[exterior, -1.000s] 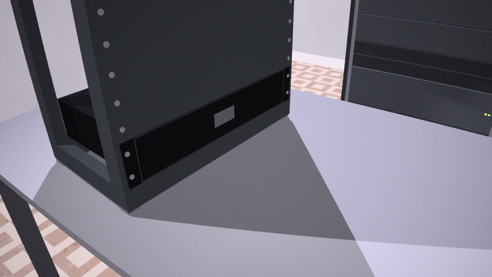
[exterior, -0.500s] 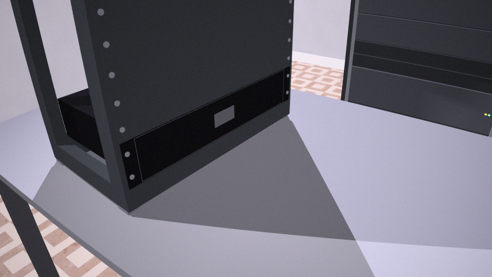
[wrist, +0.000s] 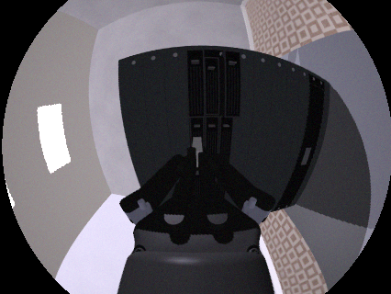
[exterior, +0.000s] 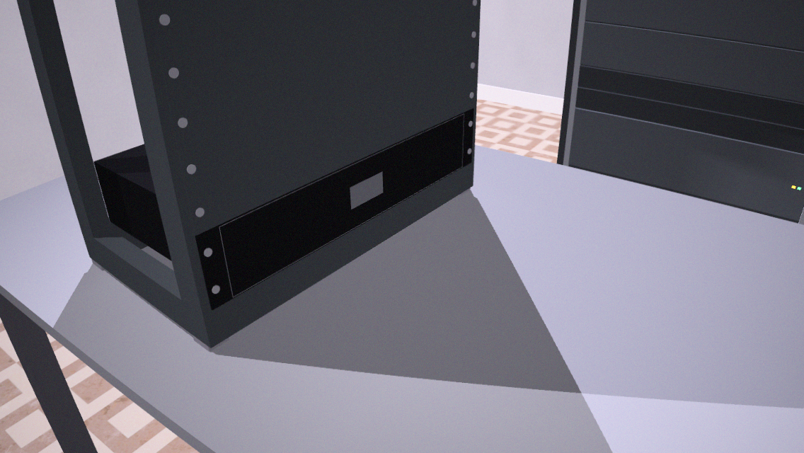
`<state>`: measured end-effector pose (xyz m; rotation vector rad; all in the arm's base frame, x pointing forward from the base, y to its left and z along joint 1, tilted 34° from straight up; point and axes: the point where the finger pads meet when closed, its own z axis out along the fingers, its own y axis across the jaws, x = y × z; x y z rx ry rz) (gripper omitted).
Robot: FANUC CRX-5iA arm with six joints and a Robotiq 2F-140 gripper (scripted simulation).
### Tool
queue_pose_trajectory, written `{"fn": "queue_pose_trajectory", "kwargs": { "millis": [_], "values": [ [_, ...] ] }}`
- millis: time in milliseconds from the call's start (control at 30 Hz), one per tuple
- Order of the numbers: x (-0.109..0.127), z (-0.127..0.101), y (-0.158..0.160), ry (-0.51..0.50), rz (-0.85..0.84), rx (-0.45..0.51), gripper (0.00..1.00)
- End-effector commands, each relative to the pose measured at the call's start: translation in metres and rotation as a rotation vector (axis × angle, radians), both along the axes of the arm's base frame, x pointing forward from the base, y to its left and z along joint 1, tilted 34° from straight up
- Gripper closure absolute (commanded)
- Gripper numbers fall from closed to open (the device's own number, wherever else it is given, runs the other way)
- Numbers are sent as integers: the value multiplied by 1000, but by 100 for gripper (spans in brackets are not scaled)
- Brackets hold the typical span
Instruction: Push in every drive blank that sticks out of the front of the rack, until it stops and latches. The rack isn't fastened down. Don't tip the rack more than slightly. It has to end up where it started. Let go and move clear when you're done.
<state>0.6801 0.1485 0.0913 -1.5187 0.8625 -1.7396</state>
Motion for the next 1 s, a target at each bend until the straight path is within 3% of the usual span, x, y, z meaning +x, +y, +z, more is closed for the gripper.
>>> {"fn": "queue_pose_trajectory", "kwargs": {
  "millis": [0, 167, 400, 600, 967],
  "values": [
    [-1, 1, 1, -1, 1, 1, 90],
    [-17, -1, 2, -1, 1, 1, 90],
    [-58, -5, 4, -1, 1, 1, 90],
    [-75, -7, 5, -1, 1, 1, 90],
    [-82, -8, 2, -1, 1, 1, 90]
  ]
}}
